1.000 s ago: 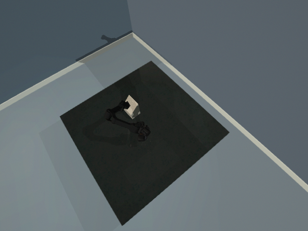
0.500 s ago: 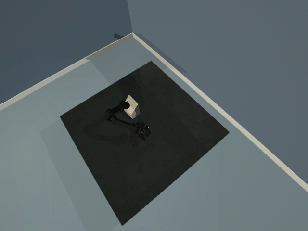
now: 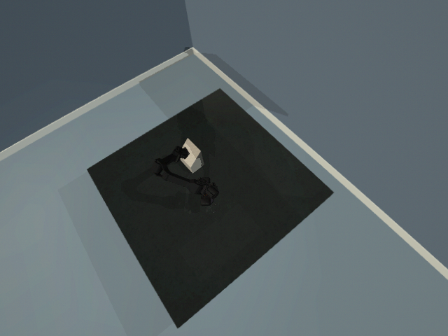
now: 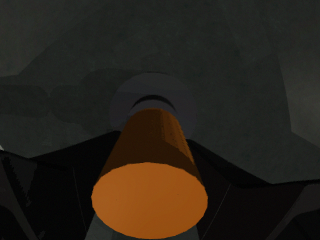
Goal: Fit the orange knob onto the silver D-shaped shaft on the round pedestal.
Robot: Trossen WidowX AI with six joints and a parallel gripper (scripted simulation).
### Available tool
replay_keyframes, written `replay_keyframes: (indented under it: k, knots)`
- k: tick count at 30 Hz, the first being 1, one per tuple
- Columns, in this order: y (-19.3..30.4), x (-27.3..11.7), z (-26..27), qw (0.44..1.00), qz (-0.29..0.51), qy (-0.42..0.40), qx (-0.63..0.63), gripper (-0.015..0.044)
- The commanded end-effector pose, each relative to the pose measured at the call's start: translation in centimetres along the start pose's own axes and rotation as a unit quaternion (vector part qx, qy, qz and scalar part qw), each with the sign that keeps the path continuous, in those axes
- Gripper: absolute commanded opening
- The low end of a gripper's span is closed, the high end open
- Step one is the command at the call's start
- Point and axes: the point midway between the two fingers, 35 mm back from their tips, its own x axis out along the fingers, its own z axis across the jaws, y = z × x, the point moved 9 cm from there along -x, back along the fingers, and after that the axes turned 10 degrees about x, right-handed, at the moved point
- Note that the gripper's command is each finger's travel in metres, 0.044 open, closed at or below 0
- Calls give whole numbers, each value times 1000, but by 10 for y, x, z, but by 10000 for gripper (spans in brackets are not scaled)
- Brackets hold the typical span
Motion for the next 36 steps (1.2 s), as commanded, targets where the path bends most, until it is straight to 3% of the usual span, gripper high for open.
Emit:
replay_keyframes:
  k: [1, 36]
  knots:
    - [0, 0, 0, 1000, 0, 1, -4, 0]
    - [1, -5, 1, 1000, 0, 1, 27, 0]
